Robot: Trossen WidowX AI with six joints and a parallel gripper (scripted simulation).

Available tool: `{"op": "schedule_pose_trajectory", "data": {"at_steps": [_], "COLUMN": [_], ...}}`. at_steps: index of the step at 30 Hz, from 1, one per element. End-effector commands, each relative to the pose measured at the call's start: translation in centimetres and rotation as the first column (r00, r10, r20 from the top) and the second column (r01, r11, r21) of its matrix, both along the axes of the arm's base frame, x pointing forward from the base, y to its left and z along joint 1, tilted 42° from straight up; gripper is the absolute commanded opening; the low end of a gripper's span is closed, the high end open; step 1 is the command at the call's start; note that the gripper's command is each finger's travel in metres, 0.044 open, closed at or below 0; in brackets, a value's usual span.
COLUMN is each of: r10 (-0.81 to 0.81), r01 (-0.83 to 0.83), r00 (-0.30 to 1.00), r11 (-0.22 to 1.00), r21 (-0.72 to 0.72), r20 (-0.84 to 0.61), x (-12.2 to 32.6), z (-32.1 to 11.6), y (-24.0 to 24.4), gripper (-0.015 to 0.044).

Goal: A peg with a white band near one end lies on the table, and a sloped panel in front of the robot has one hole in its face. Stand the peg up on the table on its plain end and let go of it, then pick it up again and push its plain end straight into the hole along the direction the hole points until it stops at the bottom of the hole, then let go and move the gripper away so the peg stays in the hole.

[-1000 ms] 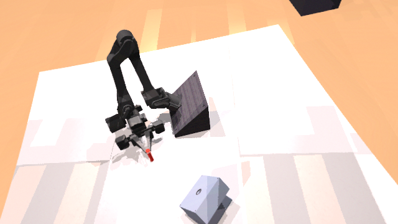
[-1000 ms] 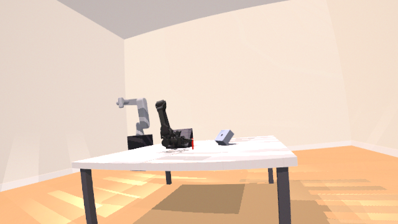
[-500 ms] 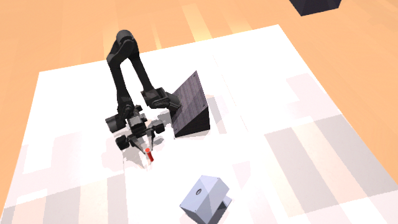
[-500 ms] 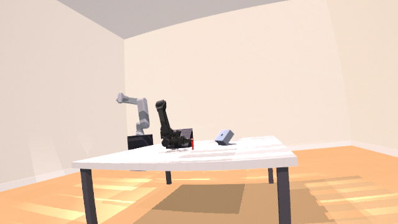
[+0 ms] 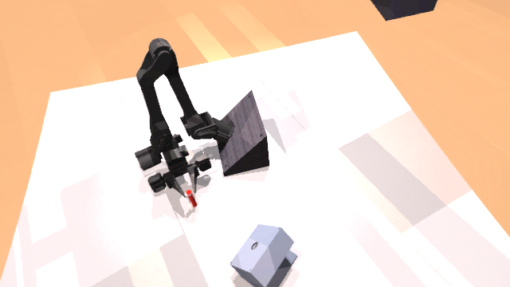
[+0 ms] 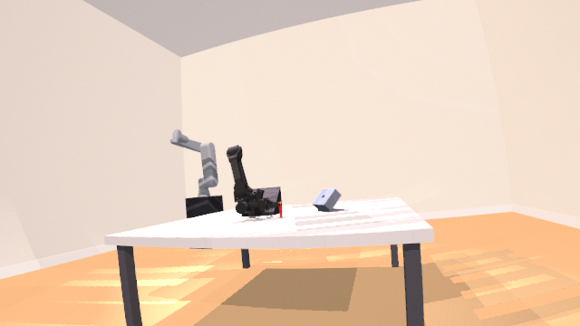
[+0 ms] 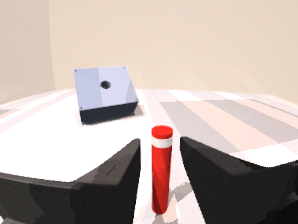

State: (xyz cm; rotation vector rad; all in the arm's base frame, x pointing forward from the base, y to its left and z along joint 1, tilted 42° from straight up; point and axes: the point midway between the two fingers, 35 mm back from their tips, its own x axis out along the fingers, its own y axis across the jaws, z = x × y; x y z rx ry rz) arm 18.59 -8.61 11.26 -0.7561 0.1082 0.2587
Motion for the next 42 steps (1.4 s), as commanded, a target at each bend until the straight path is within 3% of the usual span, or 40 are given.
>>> {"op": "schedule_pose_trajectory", "data": {"at_steps": [1,11,22,31,42], "r10": [0.0,0.0,0.009,0.04,0.002], "r01": [0.0,0.0,-0.009,-0.05,-0.002], "r00": [1.0,1.0,1.0,0.988,1.0], "r11": [1.0,1.0,1.0,0.996,1.0], "r21": [0.0,0.0,-0.005,-0.069,-0.005], "r20": [0.0,0.0,-0.018,-0.147,-0.011], "x": [0.0,0.0,0.3,2.6,-0.3], "z": [0.0,0.0,0.2,4.1,11.6], "y": [0.0,0.0,0.3,4.7,10.5], "gripper": [0.0183,0.044,0.044,0.044,0.044]}}
